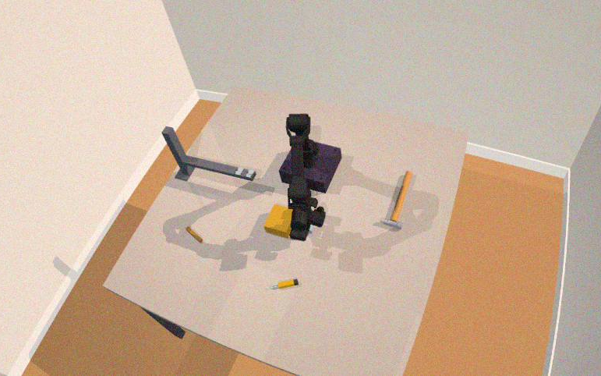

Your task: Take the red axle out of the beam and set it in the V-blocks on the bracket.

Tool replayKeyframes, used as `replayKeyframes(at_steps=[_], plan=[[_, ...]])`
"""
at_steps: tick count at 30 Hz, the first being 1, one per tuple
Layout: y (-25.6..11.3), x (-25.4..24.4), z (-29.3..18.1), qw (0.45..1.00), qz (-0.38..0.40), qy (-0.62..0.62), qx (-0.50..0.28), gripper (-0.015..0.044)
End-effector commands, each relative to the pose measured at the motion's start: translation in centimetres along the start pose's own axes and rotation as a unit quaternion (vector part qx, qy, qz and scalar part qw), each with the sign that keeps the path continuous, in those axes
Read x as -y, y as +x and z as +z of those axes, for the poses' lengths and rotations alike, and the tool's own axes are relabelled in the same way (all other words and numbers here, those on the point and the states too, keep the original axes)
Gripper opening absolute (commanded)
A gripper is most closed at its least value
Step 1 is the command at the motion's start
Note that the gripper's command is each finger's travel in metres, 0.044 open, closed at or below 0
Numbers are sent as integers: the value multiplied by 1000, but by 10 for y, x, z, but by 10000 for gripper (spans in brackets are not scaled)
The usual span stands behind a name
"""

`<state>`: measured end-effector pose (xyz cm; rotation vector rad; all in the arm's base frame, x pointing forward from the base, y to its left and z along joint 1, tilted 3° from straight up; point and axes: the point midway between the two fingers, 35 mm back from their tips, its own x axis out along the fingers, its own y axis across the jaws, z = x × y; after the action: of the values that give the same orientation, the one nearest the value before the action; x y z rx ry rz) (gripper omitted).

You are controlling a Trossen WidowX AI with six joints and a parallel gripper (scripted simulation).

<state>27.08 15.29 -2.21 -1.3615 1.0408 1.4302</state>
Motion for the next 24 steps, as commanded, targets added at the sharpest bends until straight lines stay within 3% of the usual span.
replayKeyframes(at_steps=[1, 24], plan=[[1, -2, -6, 1000, 2, -1, 1, 0], [1, -5, -38, 1000, 2, -1, 0, 0]])
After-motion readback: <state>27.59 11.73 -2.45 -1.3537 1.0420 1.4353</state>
